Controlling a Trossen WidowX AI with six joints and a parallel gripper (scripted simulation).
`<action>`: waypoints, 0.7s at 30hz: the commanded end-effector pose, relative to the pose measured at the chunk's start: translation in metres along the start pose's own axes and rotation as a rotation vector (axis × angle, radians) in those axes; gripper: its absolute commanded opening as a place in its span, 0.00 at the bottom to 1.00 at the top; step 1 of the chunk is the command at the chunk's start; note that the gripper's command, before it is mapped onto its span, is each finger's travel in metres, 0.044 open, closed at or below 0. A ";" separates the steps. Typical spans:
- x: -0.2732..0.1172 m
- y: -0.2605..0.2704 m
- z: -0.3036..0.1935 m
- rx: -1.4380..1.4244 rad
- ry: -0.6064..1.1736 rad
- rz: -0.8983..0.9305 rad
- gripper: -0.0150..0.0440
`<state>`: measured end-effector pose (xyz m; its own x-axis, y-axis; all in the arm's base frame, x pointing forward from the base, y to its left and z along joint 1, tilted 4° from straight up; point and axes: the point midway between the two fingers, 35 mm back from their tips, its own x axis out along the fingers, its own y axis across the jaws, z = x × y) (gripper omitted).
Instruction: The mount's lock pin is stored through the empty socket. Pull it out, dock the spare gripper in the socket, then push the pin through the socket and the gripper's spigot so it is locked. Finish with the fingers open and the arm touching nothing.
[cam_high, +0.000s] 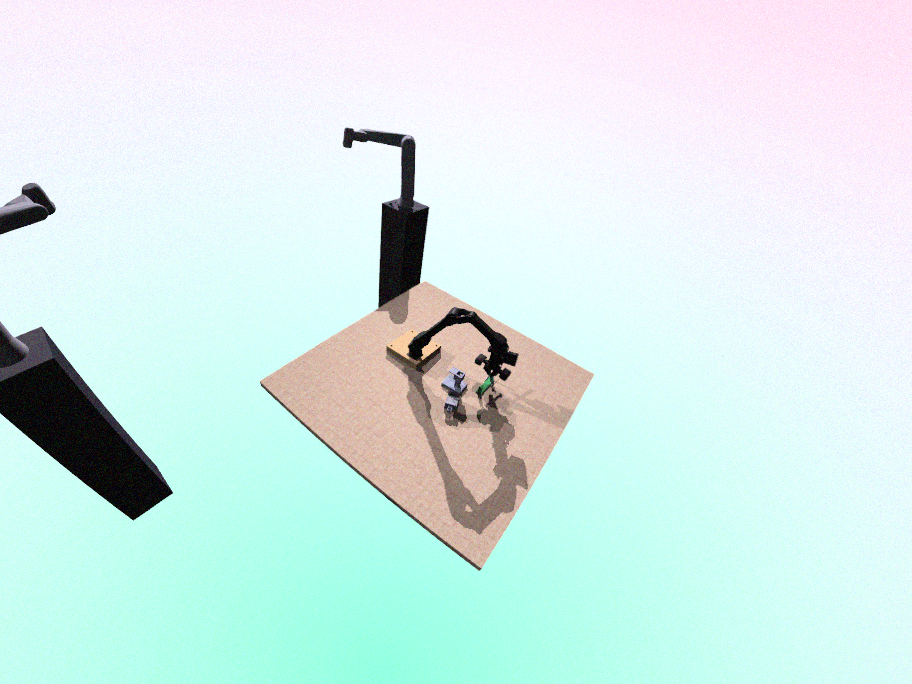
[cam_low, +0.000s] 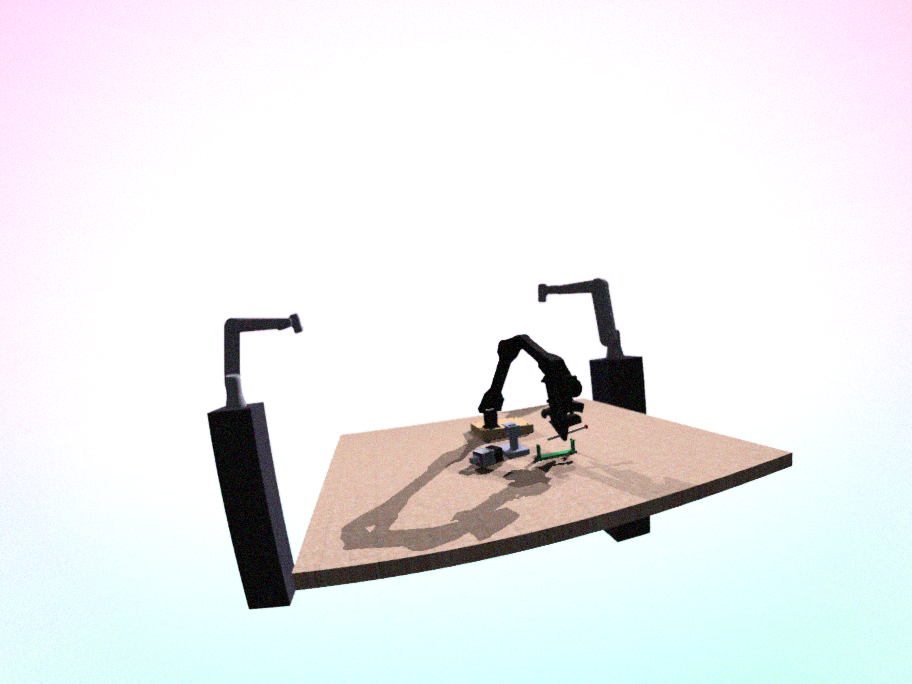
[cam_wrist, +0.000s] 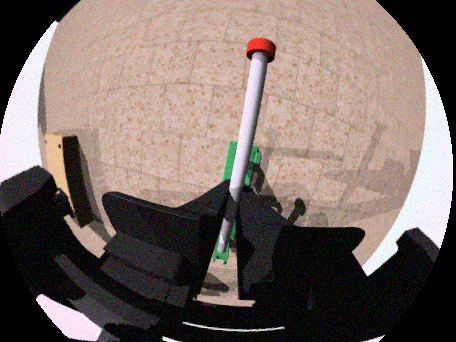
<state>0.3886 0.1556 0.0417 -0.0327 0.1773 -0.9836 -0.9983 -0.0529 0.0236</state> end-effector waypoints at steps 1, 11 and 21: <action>-0.003 -0.001 -0.007 0.002 0.001 0.001 0.25; -0.015 -0.002 -0.037 0.012 0.004 0.000 0.25; -0.023 -0.002 -0.056 0.019 0.005 0.000 0.25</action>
<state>0.3951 0.0988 0.0545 -0.0290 0.1760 -0.9840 -0.9993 -0.0288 0.0243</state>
